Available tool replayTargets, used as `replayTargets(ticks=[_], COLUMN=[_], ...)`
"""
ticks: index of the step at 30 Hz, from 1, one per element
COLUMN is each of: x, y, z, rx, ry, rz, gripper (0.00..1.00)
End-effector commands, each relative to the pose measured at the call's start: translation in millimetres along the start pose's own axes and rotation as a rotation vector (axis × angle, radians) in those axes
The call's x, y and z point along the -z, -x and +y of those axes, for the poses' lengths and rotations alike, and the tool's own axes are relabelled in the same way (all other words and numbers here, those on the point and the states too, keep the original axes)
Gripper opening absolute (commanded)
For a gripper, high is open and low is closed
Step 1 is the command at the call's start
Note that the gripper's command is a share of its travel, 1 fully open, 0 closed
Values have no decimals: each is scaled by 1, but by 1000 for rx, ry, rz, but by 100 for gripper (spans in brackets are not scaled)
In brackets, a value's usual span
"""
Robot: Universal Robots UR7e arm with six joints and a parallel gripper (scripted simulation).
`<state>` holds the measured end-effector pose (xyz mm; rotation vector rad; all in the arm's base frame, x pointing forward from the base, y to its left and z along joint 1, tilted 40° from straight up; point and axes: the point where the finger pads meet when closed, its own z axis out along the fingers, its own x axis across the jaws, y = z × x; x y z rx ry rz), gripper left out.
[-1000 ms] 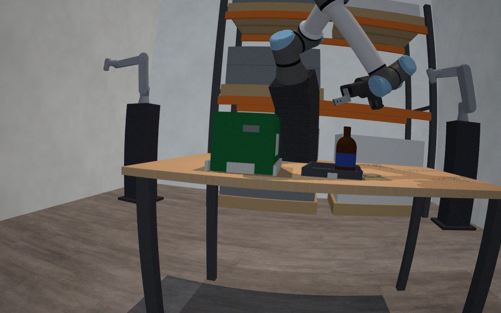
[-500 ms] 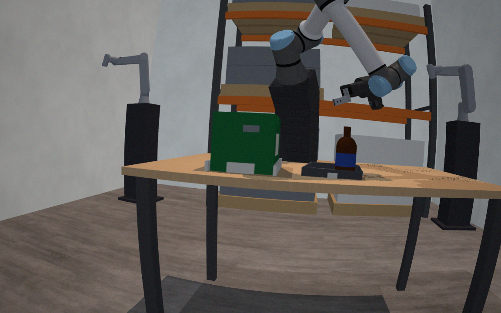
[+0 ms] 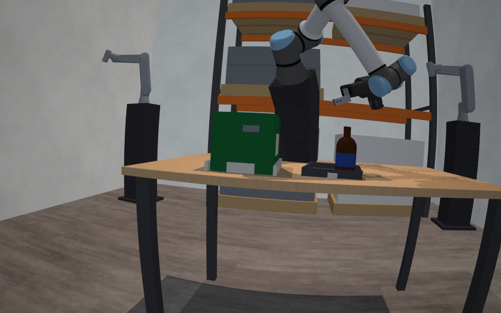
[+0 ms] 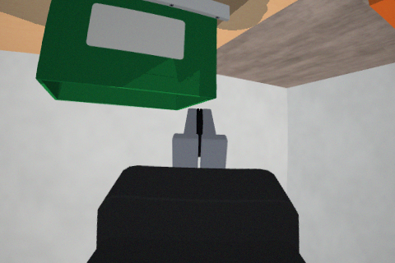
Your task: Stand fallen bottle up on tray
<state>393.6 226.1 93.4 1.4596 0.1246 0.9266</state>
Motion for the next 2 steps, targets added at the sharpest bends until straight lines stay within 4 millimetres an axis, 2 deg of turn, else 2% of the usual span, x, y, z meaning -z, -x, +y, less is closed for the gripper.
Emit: replayTargets(ticks=[1,2], x=[1,1], y=[0,0], z=[1,1], rx=[1,1], ry=[0,0], rz=[1,1], gripper=[0,0])
